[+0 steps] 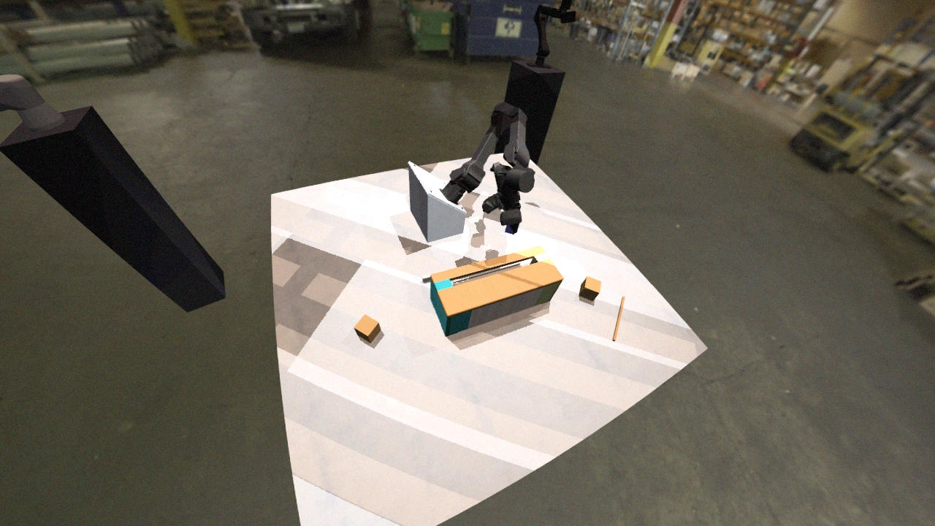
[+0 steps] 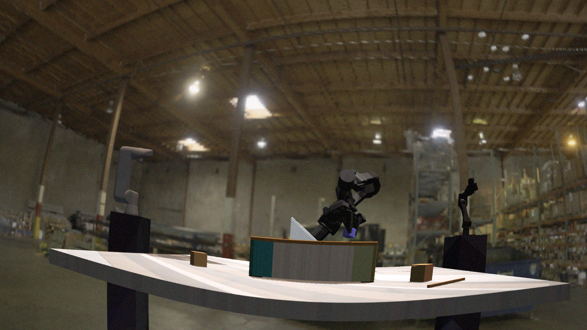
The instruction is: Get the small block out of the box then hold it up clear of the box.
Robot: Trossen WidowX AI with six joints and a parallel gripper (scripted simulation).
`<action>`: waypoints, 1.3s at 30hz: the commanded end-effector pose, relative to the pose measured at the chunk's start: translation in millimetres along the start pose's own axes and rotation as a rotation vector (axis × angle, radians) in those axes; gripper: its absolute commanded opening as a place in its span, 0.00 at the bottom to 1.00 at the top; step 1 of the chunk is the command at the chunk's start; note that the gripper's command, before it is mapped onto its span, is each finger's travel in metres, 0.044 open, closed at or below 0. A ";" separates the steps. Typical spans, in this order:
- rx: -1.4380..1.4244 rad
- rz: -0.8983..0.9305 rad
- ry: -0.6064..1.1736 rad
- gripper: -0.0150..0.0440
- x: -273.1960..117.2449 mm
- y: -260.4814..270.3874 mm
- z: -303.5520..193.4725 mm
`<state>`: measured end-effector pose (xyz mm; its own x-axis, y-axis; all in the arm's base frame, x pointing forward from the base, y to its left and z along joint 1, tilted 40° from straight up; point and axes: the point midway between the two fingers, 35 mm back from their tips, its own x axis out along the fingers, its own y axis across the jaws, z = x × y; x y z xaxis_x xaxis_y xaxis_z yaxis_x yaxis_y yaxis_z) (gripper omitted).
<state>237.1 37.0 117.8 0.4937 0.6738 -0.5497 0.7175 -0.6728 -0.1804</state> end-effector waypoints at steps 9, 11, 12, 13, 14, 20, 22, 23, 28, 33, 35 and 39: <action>0.443 -0.003 0.045 0.25 -10.2 -0.3 -0.7; 0.494 -0.004 0.050 0.25 -11.2 -0.4 -0.7; 0.501 -0.005 0.050 0.25 -11.3 -0.4 -0.7; 0.501 -0.005 0.050 0.25 -11.3 -0.4 -0.7; 0.501 -0.005 0.050 0.25 -11.3 -0.4 -0.7; 0.501 -0.005 0.050 0.25 -11.3 -0.4 -0.7; 0.501 -0.005 0.050 0.25 -11.3 -0.4 -0.7; 0.501 -0.005 0.050 0.25 -11.3 -0.4 -0.7; 0.501 -0.005 0.050 0.25 -11.3 -0.4 -0.7; 0.501 -0.005 0.050 0.25 -11.3 -0.4 -0.7; 0.501 -0.005 0.050 0.25 -11.3 -0.4 -0.7; 0.501 -0.005 0.050 0.25 -11.3 -0.4 -0.7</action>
<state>232.0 29.5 124.3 0.5224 0.6808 -0.5134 0.4036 -0.7278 -0.5545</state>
